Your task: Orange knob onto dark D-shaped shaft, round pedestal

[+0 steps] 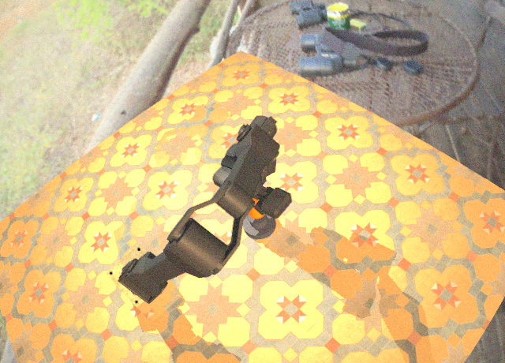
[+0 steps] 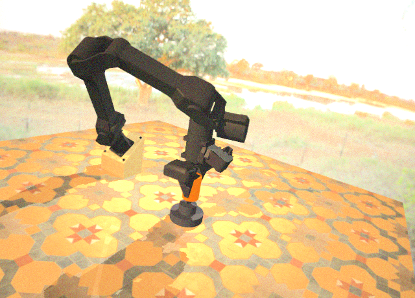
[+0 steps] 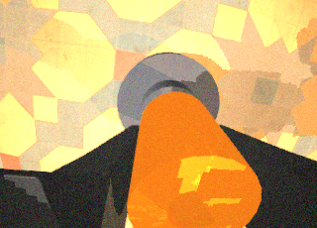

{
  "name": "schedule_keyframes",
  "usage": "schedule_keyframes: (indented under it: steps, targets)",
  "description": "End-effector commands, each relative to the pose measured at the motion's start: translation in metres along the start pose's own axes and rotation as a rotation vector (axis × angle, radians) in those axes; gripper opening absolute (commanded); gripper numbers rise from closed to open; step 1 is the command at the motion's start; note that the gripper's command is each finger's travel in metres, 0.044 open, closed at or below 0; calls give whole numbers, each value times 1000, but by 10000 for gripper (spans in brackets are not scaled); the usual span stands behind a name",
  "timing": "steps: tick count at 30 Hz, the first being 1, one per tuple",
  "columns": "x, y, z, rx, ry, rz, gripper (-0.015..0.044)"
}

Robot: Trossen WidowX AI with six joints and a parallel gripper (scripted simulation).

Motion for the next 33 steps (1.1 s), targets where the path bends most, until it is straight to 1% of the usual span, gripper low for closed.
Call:
schedule_keyframes:
  steps: [1,7,13,33]
  targets:
    - [1,2,1,3,6,-1,0]
    - [3,4,1,3,31,-1,0]
    - [4,4,2,3,215,-1,0]
    - [0,5,-1,3,215,-1,0]
Point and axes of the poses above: the point midway between the two fingers, 35 mm back from their tips, its own y axis back along the fingers, its own z axis across the jaws, x = y × z, the point moved 8 cm from there along y, back along the fingers, and after that the axes turned 11 degrees about y, right-handed, at the moved point
